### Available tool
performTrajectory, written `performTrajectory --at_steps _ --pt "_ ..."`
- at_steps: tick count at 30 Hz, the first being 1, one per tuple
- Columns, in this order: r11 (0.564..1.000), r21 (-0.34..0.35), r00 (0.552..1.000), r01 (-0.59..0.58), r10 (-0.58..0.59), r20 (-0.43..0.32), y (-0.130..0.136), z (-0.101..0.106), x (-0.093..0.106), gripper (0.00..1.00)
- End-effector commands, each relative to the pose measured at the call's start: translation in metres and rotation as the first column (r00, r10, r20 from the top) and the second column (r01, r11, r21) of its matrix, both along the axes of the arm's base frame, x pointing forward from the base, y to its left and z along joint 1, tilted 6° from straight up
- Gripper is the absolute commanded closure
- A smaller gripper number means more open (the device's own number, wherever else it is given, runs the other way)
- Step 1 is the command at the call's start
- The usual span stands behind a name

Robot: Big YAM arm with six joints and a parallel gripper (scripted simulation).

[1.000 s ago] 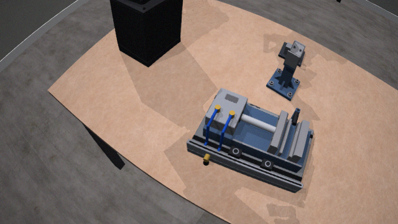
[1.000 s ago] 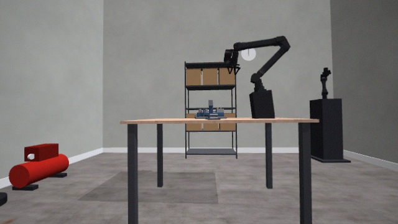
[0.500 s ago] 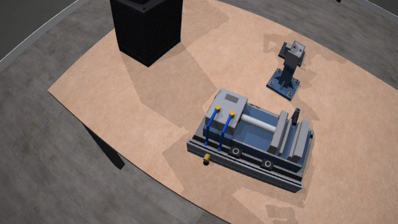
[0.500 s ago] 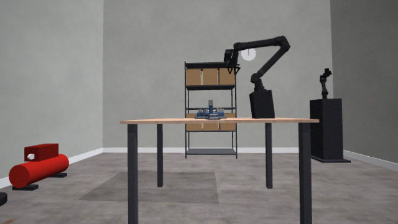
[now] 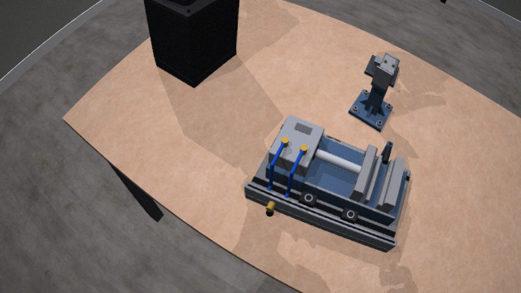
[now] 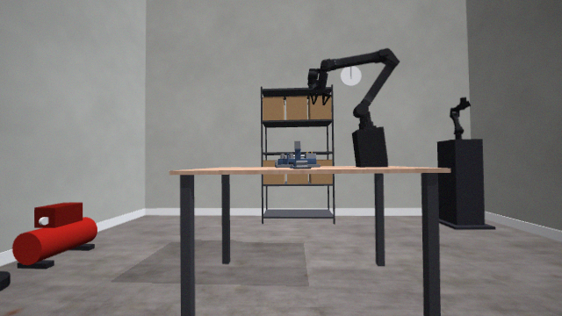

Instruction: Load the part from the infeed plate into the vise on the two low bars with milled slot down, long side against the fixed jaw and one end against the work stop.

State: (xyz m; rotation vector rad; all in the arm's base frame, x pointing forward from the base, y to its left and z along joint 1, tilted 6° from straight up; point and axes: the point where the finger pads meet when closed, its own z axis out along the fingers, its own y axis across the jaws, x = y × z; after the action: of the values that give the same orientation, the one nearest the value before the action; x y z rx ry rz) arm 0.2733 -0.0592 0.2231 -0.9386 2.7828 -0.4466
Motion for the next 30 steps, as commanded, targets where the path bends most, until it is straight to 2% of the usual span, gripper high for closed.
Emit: performTrajectory --at_steps 1,2,4,5,6,7,9,10,13,14,17,19,21,22,24,26,27,28,29,30 --pt "0.979 0.001 0.979 -0.202 0.202 -0.006 0.035 0.002 0.067 0.00" --pt "0.966 0.008 0.966 -0.258 0.258 -0.020 0.049 -0.006 0.079 0.00" --pt "0.966 0.008 0.966 -0.258 0.258 -0.020 0.049 -0.006 0.079 0.00" --pt "0.964 0.008 0.964 -0.265 0.265 -0.022 0.056 -0.007 0.091 0.00" --pt "0.945 0.017 0.944 -0.328 0.328 -0.037 0.076 -0.018 0.107 0.00" --pt "0.921 0.026 0.919 -0.389 0.390 -0.052 0.097 -0.029 0.122 0.00" --pt "0.869 0.043 0.865 -0.493 0.495 -0.078 0.128 -0.051 0.133 0.00" --pt "0.862 0.045 0.858 -0.505 0.507 -0.080 0.140 -0.055 0.143 0.00" --pt "0.761 0.074 0.753 -0.644 0.648 -0.115 0.193 -0.091 0.156 0.00" --pt "0.761 0.074 0.752 -0.645 0.649 -0.115 0.208 -0.097 0.166 0.00" --pt "0.669 0.099 0.655 -0.737 0.742 -0.139 0.261 -0.134 0.172 0.00" --pt "0.624 0.110 0.608 -0.773 0.780 -0.149 0.287 -0.153 0.173 0.00" --pt "0.624 0.110 0.608 -0.773 0.780 -0.149 0.287 -0.153 0.173 0.00" --pt "0.609 0.117 0.590 -0.785 0.791 -0.159 0.295 -0.159 0.172 0.00" --pt "0.608 0.119 0.590 -0.785 0.792 -0.157 0.294 -0.167 0.178 0.00" --pt "0.600 0.104 0.589 -0.793 0.799 -0.121 0.299 -0.149 0.180 0.00" --pt "0.598 0.107 0.585 -0.795 0.801 -0.128 0.299 -0.149 0.178 0.00" --pt "0.595 0.108 0.582 -0.797 0.803 -0.130 0.301 -0.150 0.176 0.19" --pt "0.593 0.108 0.580 -0.798 0.804 -0.131 0.302 -0.150 0.176 0.19" --pt "0.594 0.116 0.577 -0.796 0.803 -0.150 0.301 -0.160 0.174 0.19"
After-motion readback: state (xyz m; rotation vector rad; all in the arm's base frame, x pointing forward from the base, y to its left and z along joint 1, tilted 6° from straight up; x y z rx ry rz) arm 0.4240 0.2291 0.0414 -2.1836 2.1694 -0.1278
